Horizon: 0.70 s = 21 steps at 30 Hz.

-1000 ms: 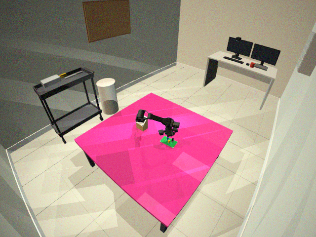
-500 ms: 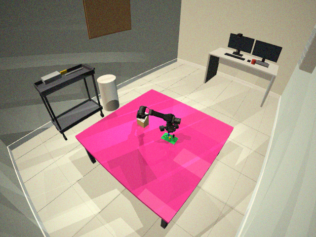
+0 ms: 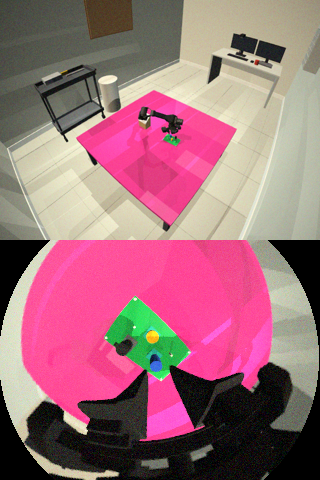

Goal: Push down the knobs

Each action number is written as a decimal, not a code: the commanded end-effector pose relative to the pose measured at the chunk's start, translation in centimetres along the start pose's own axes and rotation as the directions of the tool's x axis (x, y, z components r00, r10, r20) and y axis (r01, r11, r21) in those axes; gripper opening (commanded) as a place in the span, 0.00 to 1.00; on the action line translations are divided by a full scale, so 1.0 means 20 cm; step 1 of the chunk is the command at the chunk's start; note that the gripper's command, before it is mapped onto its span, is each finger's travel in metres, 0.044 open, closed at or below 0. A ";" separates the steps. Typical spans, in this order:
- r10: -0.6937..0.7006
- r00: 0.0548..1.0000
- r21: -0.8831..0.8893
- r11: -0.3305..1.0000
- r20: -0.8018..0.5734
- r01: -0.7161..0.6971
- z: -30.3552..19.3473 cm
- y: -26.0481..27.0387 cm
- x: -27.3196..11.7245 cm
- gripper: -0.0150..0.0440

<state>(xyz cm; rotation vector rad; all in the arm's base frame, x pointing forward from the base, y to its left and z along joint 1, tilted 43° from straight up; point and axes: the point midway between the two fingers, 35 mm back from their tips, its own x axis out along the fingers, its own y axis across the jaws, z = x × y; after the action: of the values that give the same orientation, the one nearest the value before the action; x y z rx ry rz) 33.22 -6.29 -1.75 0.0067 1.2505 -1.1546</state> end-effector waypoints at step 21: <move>0.018 1.000 0.633 0.774 0.003 -0.016 0.10 0.12 -0.11 0.25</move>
<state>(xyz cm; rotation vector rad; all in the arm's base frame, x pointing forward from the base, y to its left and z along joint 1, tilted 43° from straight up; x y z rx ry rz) 36.10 -5.03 -0.86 0.4620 0.8641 -1.4777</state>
